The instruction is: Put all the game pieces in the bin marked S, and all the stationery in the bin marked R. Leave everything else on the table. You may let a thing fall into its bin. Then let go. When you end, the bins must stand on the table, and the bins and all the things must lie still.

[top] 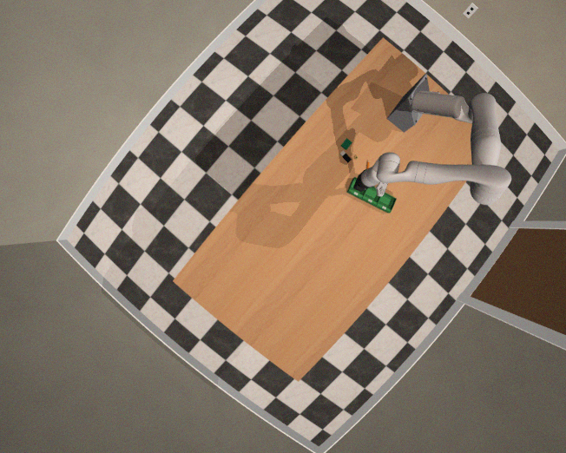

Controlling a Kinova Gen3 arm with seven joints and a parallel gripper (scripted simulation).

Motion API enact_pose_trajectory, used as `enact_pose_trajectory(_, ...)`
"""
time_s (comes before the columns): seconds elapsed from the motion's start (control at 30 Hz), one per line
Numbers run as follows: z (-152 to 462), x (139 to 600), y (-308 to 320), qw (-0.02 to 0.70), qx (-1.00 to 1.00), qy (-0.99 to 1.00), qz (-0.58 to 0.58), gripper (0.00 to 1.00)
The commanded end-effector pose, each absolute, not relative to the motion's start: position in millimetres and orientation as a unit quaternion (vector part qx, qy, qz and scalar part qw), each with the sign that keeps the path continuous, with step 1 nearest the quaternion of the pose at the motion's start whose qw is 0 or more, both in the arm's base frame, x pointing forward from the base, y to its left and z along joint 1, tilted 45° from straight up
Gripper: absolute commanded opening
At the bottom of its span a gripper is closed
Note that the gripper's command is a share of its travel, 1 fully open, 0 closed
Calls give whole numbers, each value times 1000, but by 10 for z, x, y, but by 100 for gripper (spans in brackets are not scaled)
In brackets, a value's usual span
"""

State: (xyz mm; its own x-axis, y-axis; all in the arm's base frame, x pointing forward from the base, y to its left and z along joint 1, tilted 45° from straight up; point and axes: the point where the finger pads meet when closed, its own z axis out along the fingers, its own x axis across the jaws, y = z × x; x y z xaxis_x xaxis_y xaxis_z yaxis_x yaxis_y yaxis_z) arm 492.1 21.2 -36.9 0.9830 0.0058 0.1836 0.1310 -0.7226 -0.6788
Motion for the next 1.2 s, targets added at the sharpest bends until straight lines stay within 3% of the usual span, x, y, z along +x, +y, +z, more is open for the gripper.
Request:
enact_pose_trajectory(0.0,-395,4912,256,376,-925,30,-44,31)
enact_pose_trajectory(0.37,-395,4912,256,377,-898,225,35,31)
enact_pose_trajectory(1.17,-395,4912,257,305,-664,644,224,31)
